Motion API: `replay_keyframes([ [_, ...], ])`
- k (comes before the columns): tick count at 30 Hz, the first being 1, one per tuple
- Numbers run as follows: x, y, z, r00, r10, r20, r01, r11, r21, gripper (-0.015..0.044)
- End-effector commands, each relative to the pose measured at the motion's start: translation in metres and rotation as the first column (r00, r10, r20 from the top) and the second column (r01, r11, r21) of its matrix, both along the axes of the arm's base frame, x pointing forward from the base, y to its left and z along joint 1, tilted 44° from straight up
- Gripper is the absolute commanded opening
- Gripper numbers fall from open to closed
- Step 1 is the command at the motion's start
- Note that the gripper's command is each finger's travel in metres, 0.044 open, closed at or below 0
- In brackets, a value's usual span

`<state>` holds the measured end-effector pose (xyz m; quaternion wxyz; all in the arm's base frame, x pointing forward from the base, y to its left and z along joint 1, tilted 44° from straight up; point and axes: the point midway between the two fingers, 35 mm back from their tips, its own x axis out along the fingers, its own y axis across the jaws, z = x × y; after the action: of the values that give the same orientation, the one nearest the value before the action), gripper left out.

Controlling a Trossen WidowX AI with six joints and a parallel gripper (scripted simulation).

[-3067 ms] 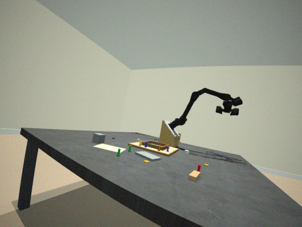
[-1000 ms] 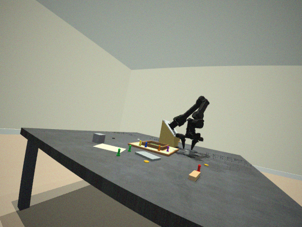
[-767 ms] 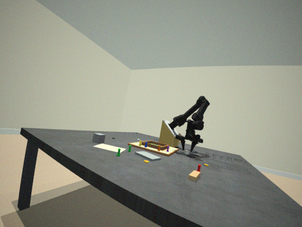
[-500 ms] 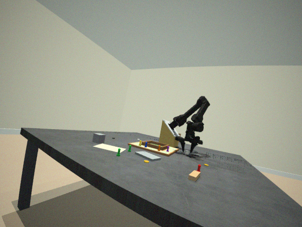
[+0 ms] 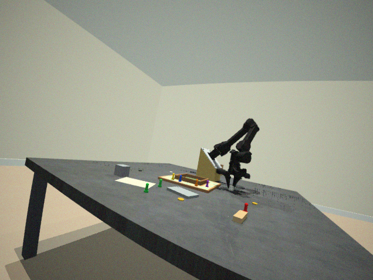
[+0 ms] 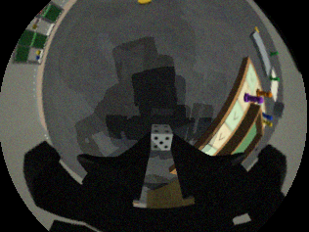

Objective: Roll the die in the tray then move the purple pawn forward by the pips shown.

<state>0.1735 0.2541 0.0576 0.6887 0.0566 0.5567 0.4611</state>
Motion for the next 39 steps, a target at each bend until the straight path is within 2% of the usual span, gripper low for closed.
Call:
replay_keyframes([
  [1, -0.002, -0.004, 0.003, 1.0, -0.001, 0.003, 0.001, 1.0, -0.003, 0.0],
  [9, 0.005, -0.019, 0.021, 1.0, 0.002, 0.008, -0.002, 1.0, -0.012, 0.0],
  [26, 0.012, -0.078, 0.092, 1.0, -0.003, -0.001, 0.003, 1.0, -0.007, 0.0],
  [31, 0.014, -0.08, 0.091, 1.0, -0.02, -0.016, 0.02, 1.0, -0.009, 0.0],
  [39, 0.035, -0.09, 0.071, 0.956, -0.218, -0.194, 0.211, 0.976, -0.057, 0.0],
])
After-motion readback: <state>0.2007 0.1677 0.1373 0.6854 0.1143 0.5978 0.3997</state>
